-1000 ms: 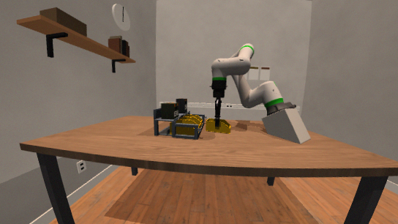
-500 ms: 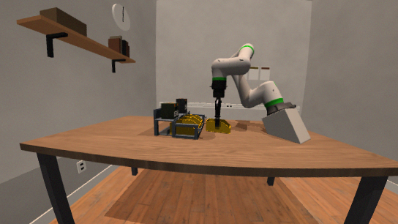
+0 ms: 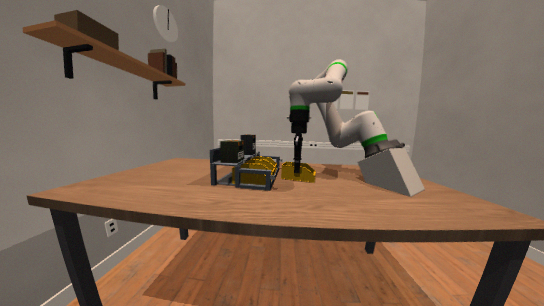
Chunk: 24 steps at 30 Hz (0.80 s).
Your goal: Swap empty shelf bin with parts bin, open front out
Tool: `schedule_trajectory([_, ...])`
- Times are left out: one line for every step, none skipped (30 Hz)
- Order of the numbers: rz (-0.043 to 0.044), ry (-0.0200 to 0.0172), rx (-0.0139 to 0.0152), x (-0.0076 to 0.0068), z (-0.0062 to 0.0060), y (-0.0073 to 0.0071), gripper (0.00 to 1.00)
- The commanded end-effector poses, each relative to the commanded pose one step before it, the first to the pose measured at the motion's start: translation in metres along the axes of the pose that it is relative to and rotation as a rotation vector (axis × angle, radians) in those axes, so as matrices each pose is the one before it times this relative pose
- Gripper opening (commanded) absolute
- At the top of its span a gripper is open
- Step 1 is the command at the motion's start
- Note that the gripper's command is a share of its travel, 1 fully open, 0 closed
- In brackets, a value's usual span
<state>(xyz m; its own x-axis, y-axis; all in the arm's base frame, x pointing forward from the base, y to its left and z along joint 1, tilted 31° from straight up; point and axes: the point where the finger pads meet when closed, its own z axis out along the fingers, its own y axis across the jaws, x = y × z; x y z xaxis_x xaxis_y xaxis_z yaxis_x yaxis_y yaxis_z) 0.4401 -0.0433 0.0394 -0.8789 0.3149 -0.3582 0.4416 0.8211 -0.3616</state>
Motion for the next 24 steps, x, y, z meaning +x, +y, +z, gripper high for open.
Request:
schedule_trajectory([-0.00078,-0.00199,-0.00178,-0.00075,-0.00278,0.00082,0.10])
schedule_trajectory([0.00000,0.00000,0.00000,0.00000,-0.00091,0.00000,0.10])
schedule_trajectory([-0.00001,0.00001,-0.00001,0.00001,-0.00109,0.00000,0.10])
schedule_trajectory([0.00000,-0.00001,0.00000,0.00000,-0.00127,0.00000,0.10])
schedule_trajectory([0.00000,-0.00001,0.00000,0.00000,-0.00145,0.00000,0.10])
schedule_trajectory([0.00000,0.00001,0.00000,0.00001,-0.00162,0.00000,0.10])
schedule_trajectory([0.00000,0.00000,0.00000,0.00000,-0.00180,0.00000,0.10])
schedule_trajectory([0.00000,-0.00001,0.00000,0.00000,-0.00197,0.00000,0.10])
schedule_trajectory([0.00000,0.00000,0.00000,0.00000,0.00000,0.00000,0.10])
schedule_trajectory([0.00000,0.00000,0.00000,0.00000,0.00000,0.00000,0.10])
schedule_trajectory([-0.00001,0.00001,-0.00001,0.00001,-0.00214,0.00000,0.10])
schedule_trajectory([0.00001,-0.00001,0.00001,-0.00001,-0.00229,0.00000,0.10])
schedule_trajectory([-0.00001,0.00001,-0.00001,0.00001,-0.00244,0.00000,0.10])
schedule_trajectory([0.00001,-0.00001,0.00001,-0.00001,-0.00257,0.00000,0.10])
schedule_trajectory([0.00000,0.00001,0.00000,0.00000,-0.00269,0.00000,0.10])
schedule_trajectory([0.00000,0.00000,0.00000,0.00000,-0.00280,0.00000,0.10])
schedule_trajectory([0.00000,0.00000,0.00000,0.00000,-0.00289,0.00000,0.10])
schedule_trajectory([-0.00001,0.00001,-0.00001,0.00001,-0.00296,0.00000,0.10])
schedule_trajectory([0.00001,-0.00001,0.00001,-0.00001,-0.00302,0.00000,0.10])
schedule_trajectory([0.00000,0.00000,0.00000,0.00000,-0.00306,0.00000,0.10])
schedule_trajectory([0.00000,0.00001,0.00000,0.00000,-0.00309,0.00000,0.10])
schedule_trajectory([0.00001,-0.00001,0.00000,-0.00001,-0.00309,0.00000,0.10])
schedule_trajectory([0.00000,0.00001,0.00000,0.00000,-0.00308,0.00000,0.10])
schedule_trajectory([0.00000,0.00000,0.00000,0.00000,-0.00305,0.00000,0.10])
